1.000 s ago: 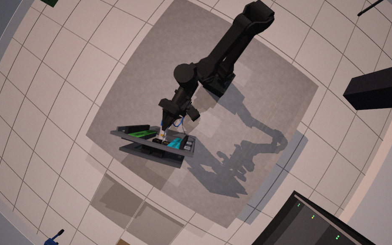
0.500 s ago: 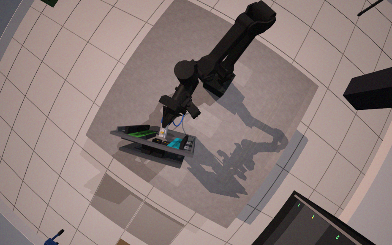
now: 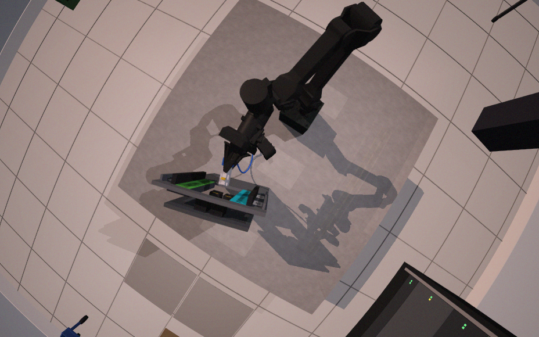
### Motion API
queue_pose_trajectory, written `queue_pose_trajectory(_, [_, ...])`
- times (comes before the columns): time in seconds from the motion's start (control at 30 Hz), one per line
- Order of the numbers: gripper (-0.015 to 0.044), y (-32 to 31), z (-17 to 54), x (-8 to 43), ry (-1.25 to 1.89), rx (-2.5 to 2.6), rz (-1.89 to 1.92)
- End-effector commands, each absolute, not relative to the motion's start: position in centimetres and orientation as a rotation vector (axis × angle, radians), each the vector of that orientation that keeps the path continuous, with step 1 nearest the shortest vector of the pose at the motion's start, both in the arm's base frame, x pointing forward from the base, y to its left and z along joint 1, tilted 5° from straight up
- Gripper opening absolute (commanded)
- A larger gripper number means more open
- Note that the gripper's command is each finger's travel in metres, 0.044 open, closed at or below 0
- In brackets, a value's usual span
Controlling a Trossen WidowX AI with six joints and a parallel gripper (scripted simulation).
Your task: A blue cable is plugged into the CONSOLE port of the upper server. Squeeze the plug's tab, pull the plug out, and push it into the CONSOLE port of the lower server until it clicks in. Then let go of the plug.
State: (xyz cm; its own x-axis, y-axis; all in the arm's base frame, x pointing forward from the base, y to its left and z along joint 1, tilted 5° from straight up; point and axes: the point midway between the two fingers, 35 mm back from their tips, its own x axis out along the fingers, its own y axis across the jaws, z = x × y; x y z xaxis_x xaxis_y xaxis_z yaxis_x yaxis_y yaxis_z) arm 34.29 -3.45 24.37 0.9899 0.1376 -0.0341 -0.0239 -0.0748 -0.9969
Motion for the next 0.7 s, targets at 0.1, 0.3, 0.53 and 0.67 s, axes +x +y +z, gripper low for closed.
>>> queue_pose_trajectory(0.1, [0.0, -3.7, 24.6, 33.8, -0.094, -1.649, 0.129])
queue_pose_trajectory(0.3, [0.0, -3.9, 24.6, 33.5, -0.094, -1.649, 0.13])
queue_pose_trajectory(0.53, [0.0, -4.2, 22.9, 33.9, -0.094, -1.649, 0.13])
queue_pose_trajectory(0.67, [0.0, -4.4, 21.4, 34.2, -0.094, -1.649, 0.129])
